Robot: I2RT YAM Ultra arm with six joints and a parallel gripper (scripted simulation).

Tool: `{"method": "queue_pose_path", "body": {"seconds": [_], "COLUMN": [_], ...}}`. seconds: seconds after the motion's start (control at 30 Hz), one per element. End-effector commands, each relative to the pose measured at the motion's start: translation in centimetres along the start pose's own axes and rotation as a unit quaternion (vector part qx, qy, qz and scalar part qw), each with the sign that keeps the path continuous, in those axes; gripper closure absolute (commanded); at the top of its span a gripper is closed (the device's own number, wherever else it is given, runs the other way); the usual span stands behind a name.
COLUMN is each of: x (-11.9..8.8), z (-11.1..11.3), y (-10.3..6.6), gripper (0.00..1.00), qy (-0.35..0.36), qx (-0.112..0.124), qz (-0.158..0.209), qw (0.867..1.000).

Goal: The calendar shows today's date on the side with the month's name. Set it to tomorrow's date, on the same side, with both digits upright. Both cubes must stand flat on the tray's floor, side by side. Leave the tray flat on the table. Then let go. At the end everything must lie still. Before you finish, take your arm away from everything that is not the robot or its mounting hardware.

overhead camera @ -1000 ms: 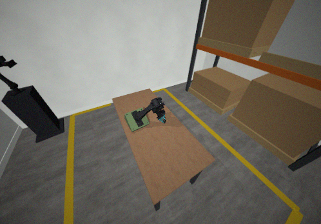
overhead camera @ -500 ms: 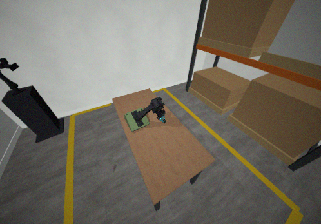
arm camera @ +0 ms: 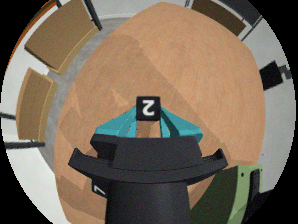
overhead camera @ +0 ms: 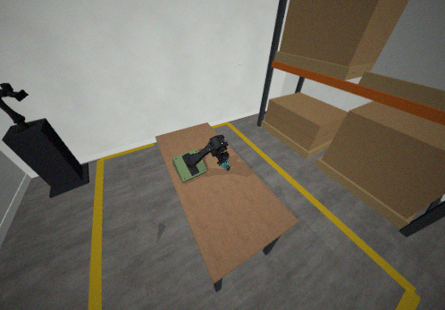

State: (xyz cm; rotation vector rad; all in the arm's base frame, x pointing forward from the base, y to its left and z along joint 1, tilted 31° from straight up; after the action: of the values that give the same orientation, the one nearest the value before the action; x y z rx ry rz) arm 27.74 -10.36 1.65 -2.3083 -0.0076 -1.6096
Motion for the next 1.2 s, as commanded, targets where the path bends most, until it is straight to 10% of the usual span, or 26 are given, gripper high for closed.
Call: {"method": "queue_pose_path", "body": {"seconds": [0.0, 1.17], "x": [0.1, 3.1], "z": [0.1, -0.4], "y": [-0.1, -3.1], "gripper": [0.73, 0.73], "qy": [0.003, 0.003], "qx": [0.001, 0.001], "qz": [-0.002, -0.002], "qw": [1.000, 1.000]}}
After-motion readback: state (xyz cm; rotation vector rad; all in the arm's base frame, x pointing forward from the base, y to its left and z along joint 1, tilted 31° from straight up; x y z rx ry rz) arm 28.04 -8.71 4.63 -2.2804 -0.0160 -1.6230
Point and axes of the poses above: the point where the finger pads meet when closed, its own y axis out along the fingers, its own z axis across the jaws, x = y × z, the point moved 8 cm from there along -y, back along the fingers, and after that the axes turned 8 degrees about -y, right-handed, at the moved point
